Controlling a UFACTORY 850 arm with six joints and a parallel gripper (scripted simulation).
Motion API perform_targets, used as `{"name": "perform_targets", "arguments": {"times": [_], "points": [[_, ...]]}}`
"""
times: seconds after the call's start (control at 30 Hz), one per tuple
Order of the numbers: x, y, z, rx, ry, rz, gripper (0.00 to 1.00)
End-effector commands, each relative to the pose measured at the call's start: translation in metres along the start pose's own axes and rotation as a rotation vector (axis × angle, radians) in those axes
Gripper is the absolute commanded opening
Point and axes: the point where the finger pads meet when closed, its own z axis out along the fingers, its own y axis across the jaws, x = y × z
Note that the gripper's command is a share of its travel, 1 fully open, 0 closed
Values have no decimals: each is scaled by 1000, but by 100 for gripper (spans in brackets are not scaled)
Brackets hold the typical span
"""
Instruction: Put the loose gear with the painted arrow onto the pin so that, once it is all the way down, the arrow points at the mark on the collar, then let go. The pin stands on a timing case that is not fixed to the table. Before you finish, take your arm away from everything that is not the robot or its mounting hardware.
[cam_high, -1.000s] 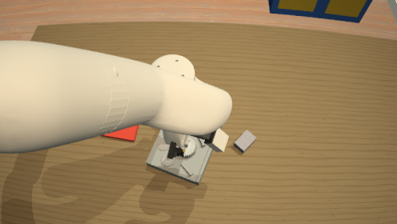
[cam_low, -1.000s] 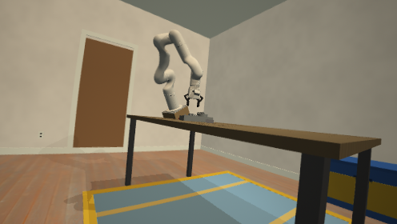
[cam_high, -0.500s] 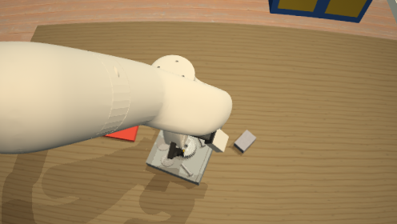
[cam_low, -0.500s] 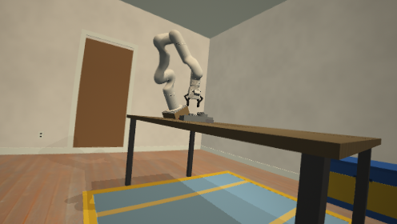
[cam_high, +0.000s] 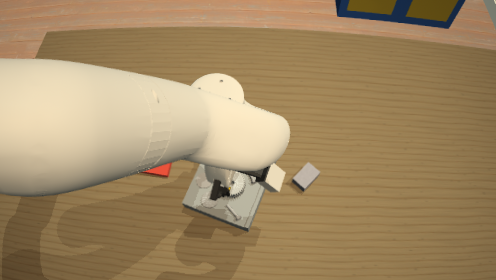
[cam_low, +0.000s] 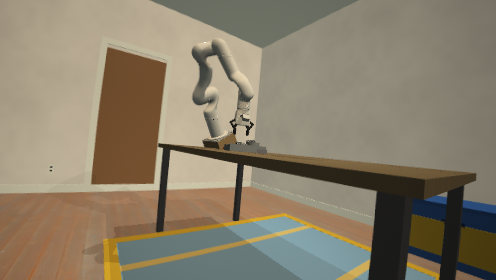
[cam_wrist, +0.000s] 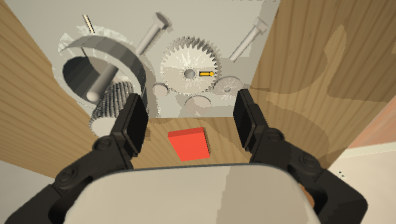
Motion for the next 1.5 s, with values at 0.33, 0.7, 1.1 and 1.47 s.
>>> {"name": "perform_targets", "arguments": {"times": [0.33, 0.7, 1.1, 1.47], "points": [[1, 0, 15, 1, 2, 0, 93], [1, 0, 25, 0, 2, 0, 93], [1, 0, 29, 1, 2, 0, 93], [1, 0, 29, 1, 2, 0, 93]]}}
